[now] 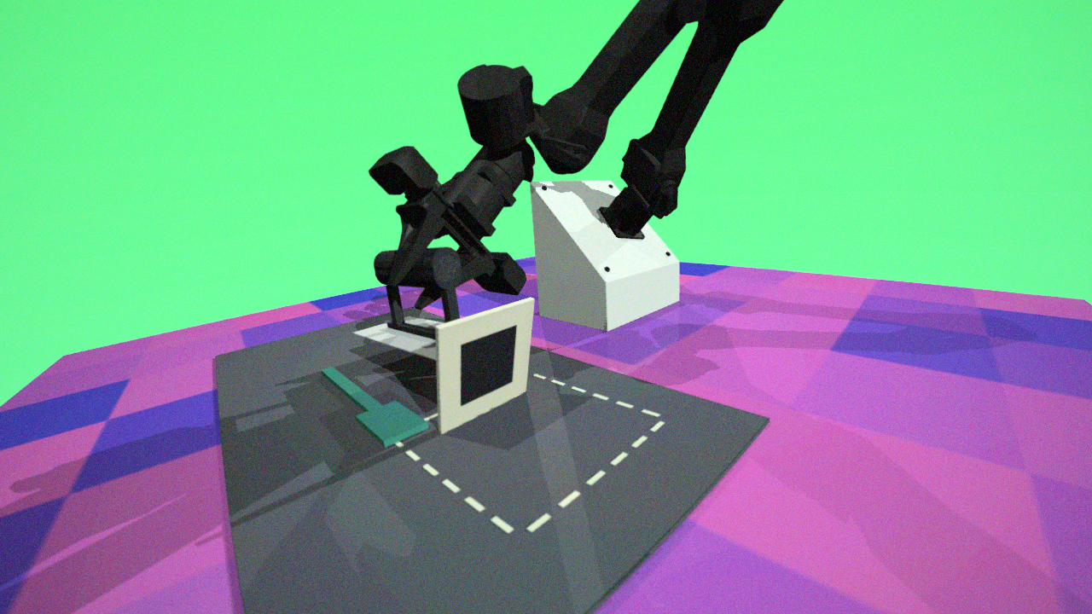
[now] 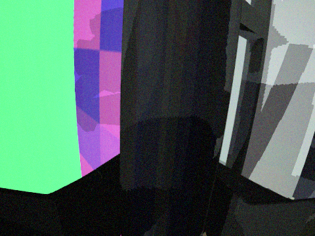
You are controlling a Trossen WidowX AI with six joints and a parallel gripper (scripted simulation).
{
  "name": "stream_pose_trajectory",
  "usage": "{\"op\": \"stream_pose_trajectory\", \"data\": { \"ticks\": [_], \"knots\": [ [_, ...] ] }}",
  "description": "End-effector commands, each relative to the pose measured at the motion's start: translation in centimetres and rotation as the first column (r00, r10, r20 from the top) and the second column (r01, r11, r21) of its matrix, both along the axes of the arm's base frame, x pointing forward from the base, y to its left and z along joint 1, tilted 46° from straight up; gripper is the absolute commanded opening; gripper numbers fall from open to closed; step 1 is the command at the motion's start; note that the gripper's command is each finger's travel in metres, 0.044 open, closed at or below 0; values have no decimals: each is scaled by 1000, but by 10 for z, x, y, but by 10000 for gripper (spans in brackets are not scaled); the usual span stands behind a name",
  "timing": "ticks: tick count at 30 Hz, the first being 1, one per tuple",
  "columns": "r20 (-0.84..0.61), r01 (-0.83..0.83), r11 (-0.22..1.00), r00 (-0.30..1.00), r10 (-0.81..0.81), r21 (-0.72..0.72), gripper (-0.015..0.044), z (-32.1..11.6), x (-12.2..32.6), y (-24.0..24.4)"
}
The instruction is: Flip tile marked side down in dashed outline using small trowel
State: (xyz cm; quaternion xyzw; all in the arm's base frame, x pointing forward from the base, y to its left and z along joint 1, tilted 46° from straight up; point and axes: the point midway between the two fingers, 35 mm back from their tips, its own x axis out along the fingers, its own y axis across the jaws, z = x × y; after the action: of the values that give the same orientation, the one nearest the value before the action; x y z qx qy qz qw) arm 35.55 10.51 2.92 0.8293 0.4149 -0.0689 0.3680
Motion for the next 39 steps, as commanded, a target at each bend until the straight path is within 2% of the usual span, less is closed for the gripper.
{"op": "stream_pose_trajectory", "data": {
  "ticks": [1,8,23,39],
  "knots": [
    [16,20,1000,1000,-20,-3,0,6,3,-2],
    [15,20,1000,1000,-20,-4,0,5,3,-5],
    [17,20,1000,1000,-20,-6,0,-15,17,-64],
    [17,20,1000,1000,-20,-6,0,-15,17,-64]
  ]
}}
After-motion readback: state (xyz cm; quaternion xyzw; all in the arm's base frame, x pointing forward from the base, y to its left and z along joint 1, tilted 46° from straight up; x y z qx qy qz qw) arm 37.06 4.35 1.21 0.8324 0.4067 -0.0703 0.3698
